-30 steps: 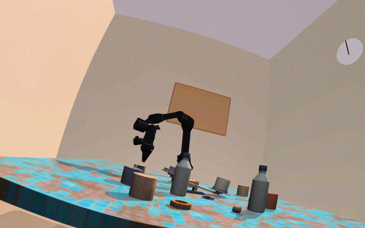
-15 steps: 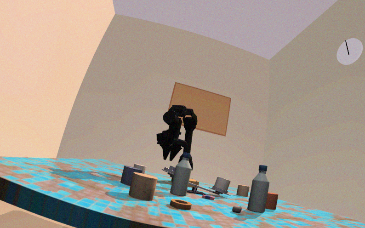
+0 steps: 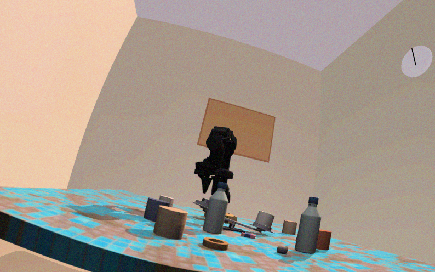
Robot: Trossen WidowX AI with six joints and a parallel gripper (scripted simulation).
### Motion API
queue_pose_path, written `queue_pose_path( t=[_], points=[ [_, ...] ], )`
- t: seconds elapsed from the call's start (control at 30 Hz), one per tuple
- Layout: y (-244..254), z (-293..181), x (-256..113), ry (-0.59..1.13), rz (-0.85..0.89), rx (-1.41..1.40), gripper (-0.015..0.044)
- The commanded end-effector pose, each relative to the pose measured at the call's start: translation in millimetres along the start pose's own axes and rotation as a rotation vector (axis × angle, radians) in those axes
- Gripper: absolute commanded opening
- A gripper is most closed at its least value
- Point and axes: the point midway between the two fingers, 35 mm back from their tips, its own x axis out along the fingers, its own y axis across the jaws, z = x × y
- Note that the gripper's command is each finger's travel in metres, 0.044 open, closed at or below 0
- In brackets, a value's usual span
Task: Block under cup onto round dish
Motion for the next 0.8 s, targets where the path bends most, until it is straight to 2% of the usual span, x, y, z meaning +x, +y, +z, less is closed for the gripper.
queue_pose_path(
  t=[0.0,0.77],
  points=[
    [0.1,-0.2,6.1,0.000,-0.009,0.003,0.0260],
    [-0.3,-0.3,41.9,0.000,-0.009,0.003,0.0260]
  ],
)
